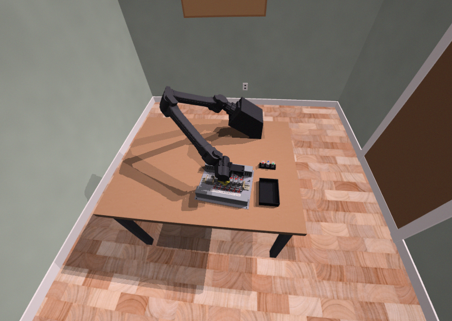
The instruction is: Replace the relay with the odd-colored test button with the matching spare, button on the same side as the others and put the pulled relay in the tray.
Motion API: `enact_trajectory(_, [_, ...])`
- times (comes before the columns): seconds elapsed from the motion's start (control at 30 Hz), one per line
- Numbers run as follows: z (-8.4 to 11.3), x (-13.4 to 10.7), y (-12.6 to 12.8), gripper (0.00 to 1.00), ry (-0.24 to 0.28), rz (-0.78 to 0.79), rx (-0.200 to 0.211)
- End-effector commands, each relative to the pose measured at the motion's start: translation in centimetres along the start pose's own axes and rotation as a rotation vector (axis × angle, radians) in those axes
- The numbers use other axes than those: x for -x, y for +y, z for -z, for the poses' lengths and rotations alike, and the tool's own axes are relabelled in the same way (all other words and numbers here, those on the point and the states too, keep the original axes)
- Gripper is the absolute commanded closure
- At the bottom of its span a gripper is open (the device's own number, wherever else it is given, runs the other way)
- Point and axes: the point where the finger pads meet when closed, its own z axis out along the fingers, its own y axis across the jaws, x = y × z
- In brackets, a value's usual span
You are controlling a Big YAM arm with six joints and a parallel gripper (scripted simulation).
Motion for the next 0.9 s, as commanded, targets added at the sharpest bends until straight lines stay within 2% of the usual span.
enact_trajectory(0.0, [-1.29, -0.22, 0.45, 0.41, 0.004, 0.000, 0.022])
enact_trajectory(0.87, [-1.48, -0.05, 0.61, 0.41, 0.004, -0.001, 0.020])
